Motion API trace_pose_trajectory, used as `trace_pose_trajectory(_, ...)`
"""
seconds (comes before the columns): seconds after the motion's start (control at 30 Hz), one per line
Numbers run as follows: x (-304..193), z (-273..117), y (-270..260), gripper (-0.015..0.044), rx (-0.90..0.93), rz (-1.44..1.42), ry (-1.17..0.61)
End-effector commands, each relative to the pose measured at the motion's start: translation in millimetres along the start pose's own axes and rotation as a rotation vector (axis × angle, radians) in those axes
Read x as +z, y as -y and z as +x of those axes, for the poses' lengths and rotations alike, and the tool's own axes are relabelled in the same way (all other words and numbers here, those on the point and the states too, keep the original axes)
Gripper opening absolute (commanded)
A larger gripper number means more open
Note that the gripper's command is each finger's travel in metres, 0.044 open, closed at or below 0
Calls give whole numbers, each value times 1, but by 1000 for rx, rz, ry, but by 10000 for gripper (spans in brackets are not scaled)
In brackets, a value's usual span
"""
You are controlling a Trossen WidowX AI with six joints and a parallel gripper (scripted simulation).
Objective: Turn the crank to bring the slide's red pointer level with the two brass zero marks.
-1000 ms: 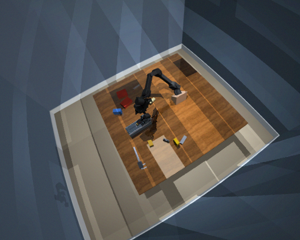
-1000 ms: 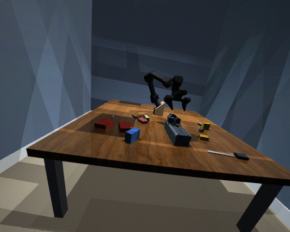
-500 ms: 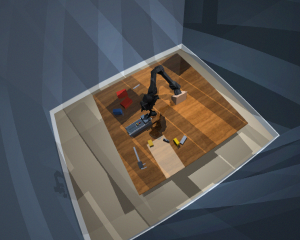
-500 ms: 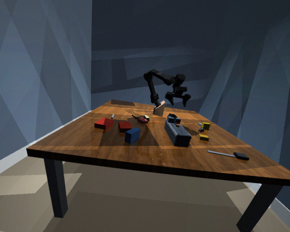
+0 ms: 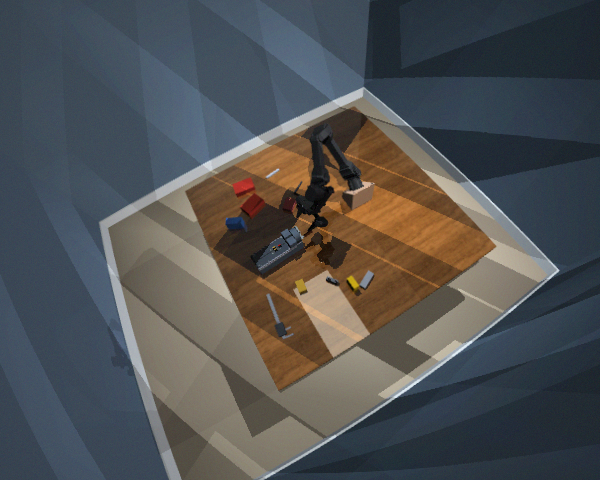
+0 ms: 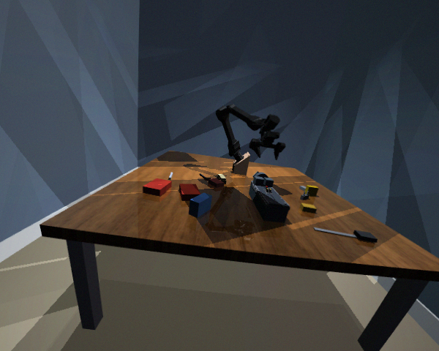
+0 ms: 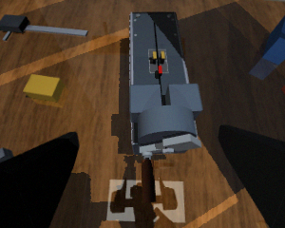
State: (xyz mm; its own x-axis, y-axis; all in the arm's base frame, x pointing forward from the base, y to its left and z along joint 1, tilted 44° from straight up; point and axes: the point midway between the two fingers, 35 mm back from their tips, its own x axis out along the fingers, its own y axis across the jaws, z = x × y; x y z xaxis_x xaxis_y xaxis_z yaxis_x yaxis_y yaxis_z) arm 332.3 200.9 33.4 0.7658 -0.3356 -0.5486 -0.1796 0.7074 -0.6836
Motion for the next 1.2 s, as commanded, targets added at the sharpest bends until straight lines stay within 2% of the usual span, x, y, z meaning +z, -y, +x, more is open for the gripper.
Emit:
trace_pose_trajectory(0.0, -7, 4, 2, 440, -8, 12, 2)
trace_pose_trajectory(0.53, -60, 57, 2, 440, -11, 11, 3)
trace_pose_trajectory(1.17, -78, 76, 3, 440, -11, 10, 2)
